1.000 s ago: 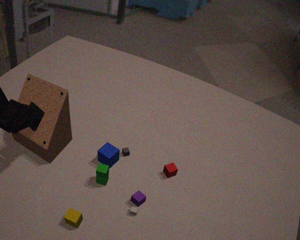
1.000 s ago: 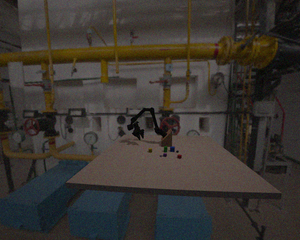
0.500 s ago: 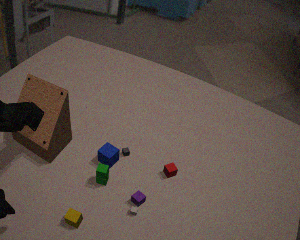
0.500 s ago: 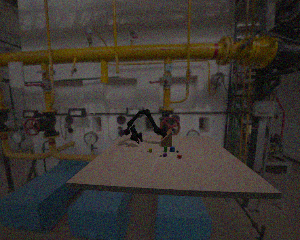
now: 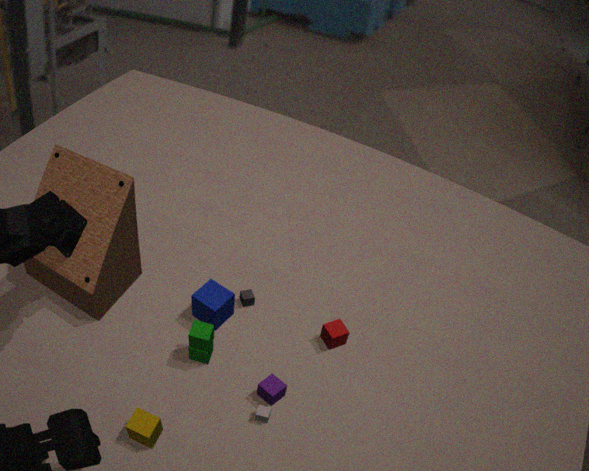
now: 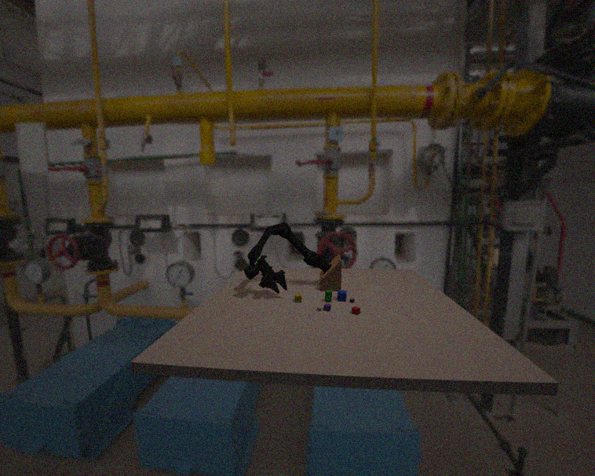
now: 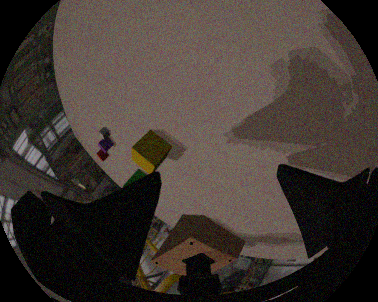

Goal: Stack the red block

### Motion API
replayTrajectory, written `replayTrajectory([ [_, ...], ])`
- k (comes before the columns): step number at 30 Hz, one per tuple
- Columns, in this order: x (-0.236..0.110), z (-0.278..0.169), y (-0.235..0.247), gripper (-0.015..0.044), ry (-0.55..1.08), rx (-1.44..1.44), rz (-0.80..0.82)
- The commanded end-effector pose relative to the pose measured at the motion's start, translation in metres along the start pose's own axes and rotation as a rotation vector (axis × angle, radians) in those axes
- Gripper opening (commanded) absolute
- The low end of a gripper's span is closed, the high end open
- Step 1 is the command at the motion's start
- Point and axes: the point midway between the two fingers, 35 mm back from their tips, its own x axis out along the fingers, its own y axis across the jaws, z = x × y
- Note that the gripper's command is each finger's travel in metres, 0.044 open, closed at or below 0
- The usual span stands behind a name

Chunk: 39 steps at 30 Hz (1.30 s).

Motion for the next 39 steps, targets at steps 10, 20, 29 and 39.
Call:
replayTrajectory([
  [10,0.041,0.035,0.082,0.0440,0.072,-0.012,-0.126],
  [20,0.079,0.038,0.163,0.0440,0.064,-0.028,-0.258],
  [29,0.115,0.017,0.239,0.0440,-0.005,-0.048,-0.375],
  [39,0.156,-0.034,0.319,0.0440,-0.140,-0.088,-0.460],
])
